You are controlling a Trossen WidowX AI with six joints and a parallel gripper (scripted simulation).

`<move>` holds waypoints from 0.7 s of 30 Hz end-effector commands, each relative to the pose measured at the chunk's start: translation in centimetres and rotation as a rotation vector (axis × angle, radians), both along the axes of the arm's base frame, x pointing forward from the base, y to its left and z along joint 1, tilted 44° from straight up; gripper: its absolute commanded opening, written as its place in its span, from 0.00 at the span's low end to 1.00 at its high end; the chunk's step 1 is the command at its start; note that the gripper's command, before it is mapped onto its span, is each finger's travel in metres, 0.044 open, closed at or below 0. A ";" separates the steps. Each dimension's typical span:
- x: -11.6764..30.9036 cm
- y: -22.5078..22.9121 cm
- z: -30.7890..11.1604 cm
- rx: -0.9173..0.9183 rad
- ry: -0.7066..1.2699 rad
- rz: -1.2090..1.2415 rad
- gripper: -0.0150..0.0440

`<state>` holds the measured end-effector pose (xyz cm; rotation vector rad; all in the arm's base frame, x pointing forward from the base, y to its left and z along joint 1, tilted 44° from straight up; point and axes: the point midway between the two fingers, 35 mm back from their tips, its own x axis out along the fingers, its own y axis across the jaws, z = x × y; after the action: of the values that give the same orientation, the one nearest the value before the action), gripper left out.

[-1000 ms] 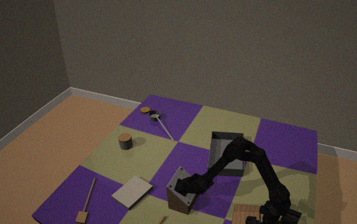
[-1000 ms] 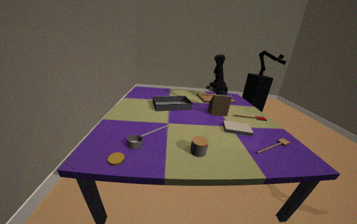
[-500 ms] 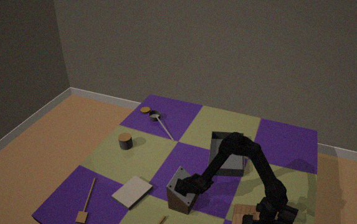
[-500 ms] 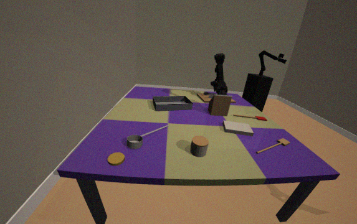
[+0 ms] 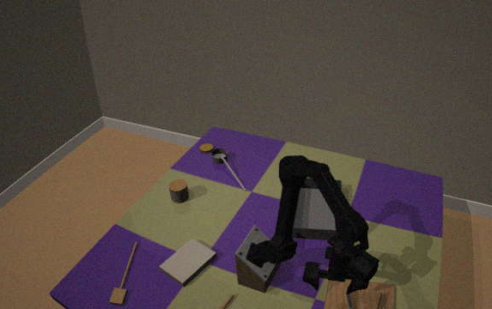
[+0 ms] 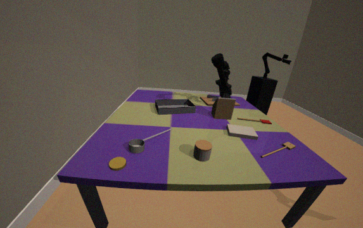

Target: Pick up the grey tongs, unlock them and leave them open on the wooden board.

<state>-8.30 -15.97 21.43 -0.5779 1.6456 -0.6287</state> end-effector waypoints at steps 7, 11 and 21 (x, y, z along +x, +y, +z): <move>0.5 2.0 1.4 0.006 -0.002 0.004 1.00; 0.9 3.3 3.3 0.001 -0.002 -0.001 1.00; 0.9 3.4 3.5 0.000 -0.001 -0.002 1.00</move>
<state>-7.39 -12.59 24.73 -0.5729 1.6501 -0.6293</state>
